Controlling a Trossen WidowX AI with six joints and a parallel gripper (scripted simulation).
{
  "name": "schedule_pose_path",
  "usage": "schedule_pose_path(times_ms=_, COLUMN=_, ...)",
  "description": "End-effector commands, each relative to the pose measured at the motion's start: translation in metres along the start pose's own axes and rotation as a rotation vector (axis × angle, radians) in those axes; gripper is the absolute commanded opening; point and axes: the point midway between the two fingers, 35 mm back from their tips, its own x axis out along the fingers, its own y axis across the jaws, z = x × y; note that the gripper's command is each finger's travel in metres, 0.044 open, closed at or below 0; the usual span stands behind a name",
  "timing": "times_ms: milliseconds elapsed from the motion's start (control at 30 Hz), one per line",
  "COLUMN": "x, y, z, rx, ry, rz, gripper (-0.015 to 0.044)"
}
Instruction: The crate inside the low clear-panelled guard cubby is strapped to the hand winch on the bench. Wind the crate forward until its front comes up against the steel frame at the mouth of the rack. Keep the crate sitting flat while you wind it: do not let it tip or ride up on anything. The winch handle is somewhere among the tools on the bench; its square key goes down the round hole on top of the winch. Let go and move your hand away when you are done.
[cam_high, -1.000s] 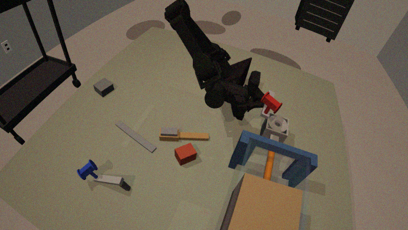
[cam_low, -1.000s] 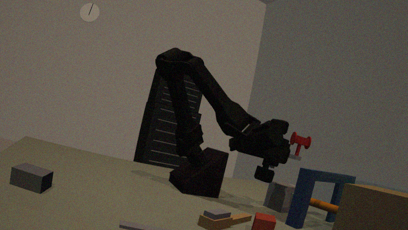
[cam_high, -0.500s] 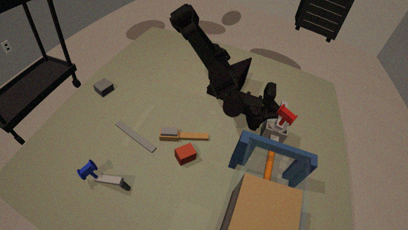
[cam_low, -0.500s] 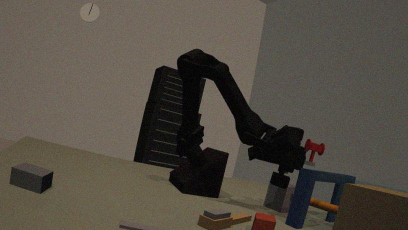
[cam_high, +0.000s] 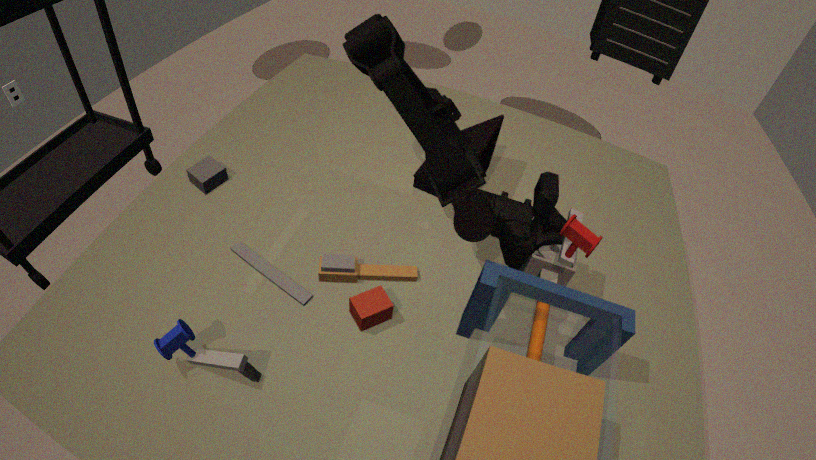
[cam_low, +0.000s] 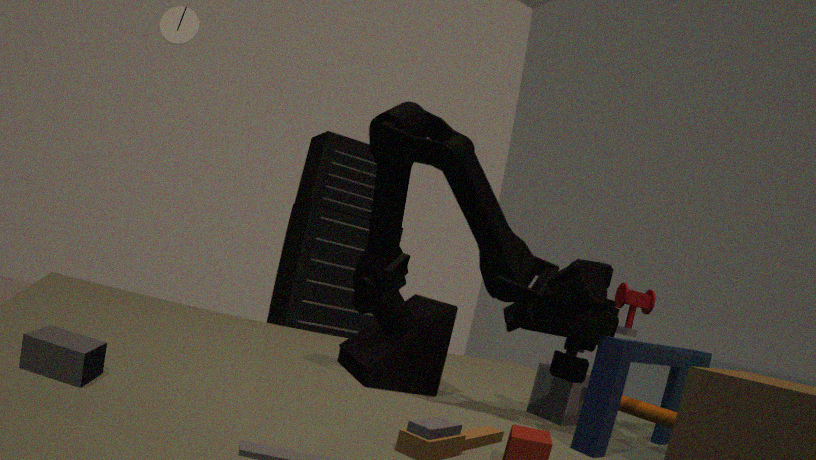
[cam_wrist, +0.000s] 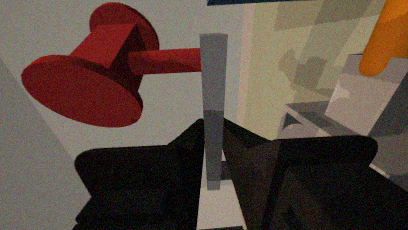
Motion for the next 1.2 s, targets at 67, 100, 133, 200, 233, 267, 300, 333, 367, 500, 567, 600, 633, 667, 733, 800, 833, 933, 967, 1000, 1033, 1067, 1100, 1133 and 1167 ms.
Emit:
schedule_pose_path(times_ms=67, x=0.001, y=0.000, z=-0.001, rx=-0.018, ry=0.004, rz=0.020, gripper=0.0000)
schedule_pose_path(times_ms=100, x=0.001, y=-0.002, z=0.000, rx=-0.018, ry=0.004, rz=0.020, gripper=0.0000)
schedule_pose_path(times_ms=133, x=0.001, y=-0.002, z=0.000, rx=-0.018, ry=0.004, rz=0.020, gripper=0.0000)
schedule_pose_path(times_ms=200, x=0.001, y=-0.005, z=0.000, rx=-0.018, ry=0.004, rz=0.019, gripper=0.0000)
schedule_pose_path(times_ms=233, x=0.001, y=-0.007, z=0.000, rx=-0.018, ry=0.004, rz=0.019, gripper=0.0000)
schedule_pose_path(times_ms=267, x=0.001, y=-0.007, z=0.000, rx=-0.018, ry=0.004, rz=0.019, gripper=0.0000)
schedule_pose_path(times_ms=300, x=0.001, y=-0.008, z=0.000, rx=-0.018, ry=0.004, rz=0.019, gripper=0.0000)
schedule_pose_path(times_ms=333, x=0.001, y=-0.010, z=0.000, rx=-0.018, ry=0.005, rz=0.020, gripper=0.0000)
schedule_pose_path(times_ms=367, x=0.001, y=-0.012, z=-0.001, rx=-0.017, ry=0.005, rz=0.021, gripper=0.0000)
schedule_pose_path(times_ms=500, x=0.001, y=-0.016, z=-0.001, rx=-0.017, ry=0.005, rz=0.021, gripper=0.0000)
schedule_pose_path(times_ms=567, x=0.001, y=-0.018, z=-0.001, rx=-0.017, ry=0.005, rz=0.021, gripper=0.0000)
schedule_pose_path(times_ms=600, x=0.002, y=-0.020, z=-0.001, rx=-0.017, ry=0.005, rz=0.021, gripper=0.0000)
schedule_pose_path(times_ms=633, x=0.002, y=-0.021, z=-0.001, rx=-0.017, ry=0.005, rz=0.020, gripper=0.0000)
schedule_pose_path(times_ms=667, x=0.002, y=-0.022, z=-0.001, rx=-0.017, ry=0.005, rz=0.020, gripper=0.0000)
schedule_pose_path(times_ms=733, x=0.002, y=-0.022, z=-0.001, rx=-0.017, ry=0.005, rz=0.020, gripper=0.0000)
schedule_pose_path(times_ms=800, x=0.002, y=-0.022, z=-0.001, rx=-0.017, ry=0.005, rz=0.020, gripper=0.0000)
schedule_pose_path(times_ms=833, x=0.002, y=-0.022, z=-0.001, rx=-0.017, ry=0.005, rz=0.020, gripper=0.0000)
schedule_pose_path(times_ms=933, x=0.001, y=-0.022, z=-0.001, rx=-0.017, ry=0.005, rz=0.020, gripper=0.0000)
schedule_pose_path(times_ms=967, x=0.001, y=-0.022, z=-0.001, rx=-0.017, ry=0.005, rz=0.020, gripper=0.0000)
schedule_pose_path(times_ms=1000, x=0.001, y=-0.023, z=-0.001, rx=-0.017, ry=0.004, rz=0.021, gripper=0.0000)
schedule_pose_path(times_ms=1033, x=0.000, y=-0.023, z=-0.001, rx=-0.018, ry=0.004, rz=0.021, gripper=0.0000)
schedule_pose_path(times_ms=1067, x=0.000, y=-0.023, z=-0.001, rx=-0.018, ry=0.004, rz=0.021, gripper=0.0000)
schedule_pose_path(times_ms=1100, x=-0.001, y=-0.024, z=0.000, rx=-0.018, ry=0.004, rz=0.021, gripper=0.0000)
schedule_pose_path(times_ms=1133, x=-0.001, y=-0.024, z=0.000, rx=-0.018, ry=0.003, rz=0.021, gripper=0.0000)
schedule_pose_path(times_ms=1167, x=-0.002, y=-0.024, z=0.000, rx=-0.018, ry=0.003, rz=0.021, gripper=0.0000)
